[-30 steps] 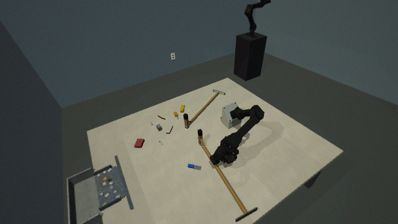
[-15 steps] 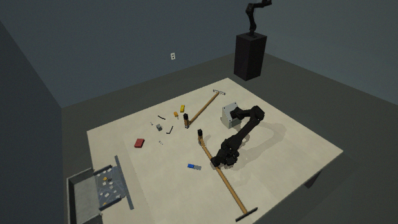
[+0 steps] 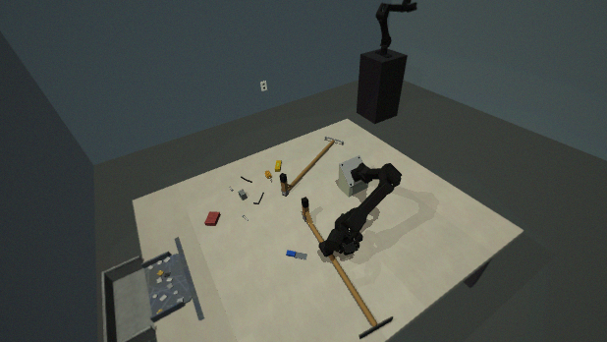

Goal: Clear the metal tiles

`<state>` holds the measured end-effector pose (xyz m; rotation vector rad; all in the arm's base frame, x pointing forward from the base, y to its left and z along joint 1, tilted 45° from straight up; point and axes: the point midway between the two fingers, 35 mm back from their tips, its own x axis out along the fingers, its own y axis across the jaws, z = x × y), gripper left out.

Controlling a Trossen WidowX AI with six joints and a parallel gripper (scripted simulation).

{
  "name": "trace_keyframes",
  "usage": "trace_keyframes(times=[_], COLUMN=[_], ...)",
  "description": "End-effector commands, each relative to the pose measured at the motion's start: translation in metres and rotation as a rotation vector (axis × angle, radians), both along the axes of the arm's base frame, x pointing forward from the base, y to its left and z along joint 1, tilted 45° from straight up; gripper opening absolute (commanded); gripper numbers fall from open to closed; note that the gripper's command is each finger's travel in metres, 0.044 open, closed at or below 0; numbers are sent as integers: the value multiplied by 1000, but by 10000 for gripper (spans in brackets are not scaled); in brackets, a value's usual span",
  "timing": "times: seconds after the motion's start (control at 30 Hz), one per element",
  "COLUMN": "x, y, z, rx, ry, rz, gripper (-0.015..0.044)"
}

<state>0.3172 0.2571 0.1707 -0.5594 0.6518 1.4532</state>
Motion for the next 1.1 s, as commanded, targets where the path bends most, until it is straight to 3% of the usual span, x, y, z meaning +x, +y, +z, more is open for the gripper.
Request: trace_keyframes(times=[0.0, 1.07], x=[5, 37], y=[1, 1], z=[0, 1], rx=[-1, -2], ry=[0, -2], rz=[3, 3], gripper=[0, 0])
